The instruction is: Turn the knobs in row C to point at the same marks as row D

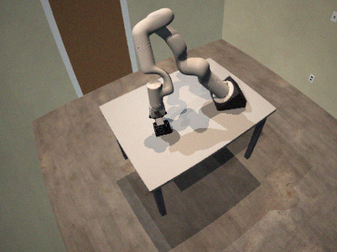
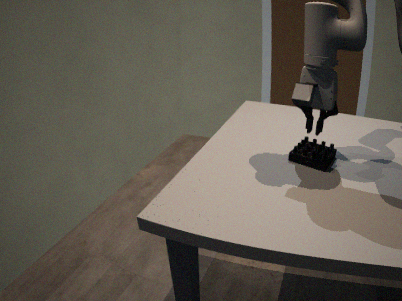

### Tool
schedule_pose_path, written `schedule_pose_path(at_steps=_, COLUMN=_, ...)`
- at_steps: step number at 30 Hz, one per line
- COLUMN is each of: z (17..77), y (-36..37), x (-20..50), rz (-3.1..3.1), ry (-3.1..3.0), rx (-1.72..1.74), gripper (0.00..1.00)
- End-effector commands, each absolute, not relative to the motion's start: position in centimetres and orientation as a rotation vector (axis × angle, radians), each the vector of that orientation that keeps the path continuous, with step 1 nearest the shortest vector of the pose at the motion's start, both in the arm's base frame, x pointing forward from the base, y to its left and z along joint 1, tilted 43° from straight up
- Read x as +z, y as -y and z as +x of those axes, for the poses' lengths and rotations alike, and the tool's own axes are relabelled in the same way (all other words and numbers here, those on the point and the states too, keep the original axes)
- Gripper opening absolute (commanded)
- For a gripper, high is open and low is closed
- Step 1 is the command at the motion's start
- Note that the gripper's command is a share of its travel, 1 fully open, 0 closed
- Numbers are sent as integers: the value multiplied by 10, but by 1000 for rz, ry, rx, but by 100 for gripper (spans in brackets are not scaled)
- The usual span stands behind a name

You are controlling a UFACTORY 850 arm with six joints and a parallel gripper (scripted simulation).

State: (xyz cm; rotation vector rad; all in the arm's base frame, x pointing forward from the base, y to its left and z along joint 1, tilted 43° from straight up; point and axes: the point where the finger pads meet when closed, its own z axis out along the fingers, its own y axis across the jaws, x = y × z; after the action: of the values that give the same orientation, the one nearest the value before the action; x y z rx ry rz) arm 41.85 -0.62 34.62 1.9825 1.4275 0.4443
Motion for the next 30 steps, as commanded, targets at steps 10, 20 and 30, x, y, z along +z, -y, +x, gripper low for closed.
schedule_pose_path(at_steps=10, z=419, y=6, x=347, rz=1982, ry=-1427, rx=446, gripper=19)
schedule_pose_path(at_steps=20, z=418, y=6, x=348, rz=2101, ry=-1278, rx=513, gripper=19)
schedule_pose_path(at_steps=30, z=415, y=4, x=352, rz=2380, ry=-824, rx=692, gripper=19)
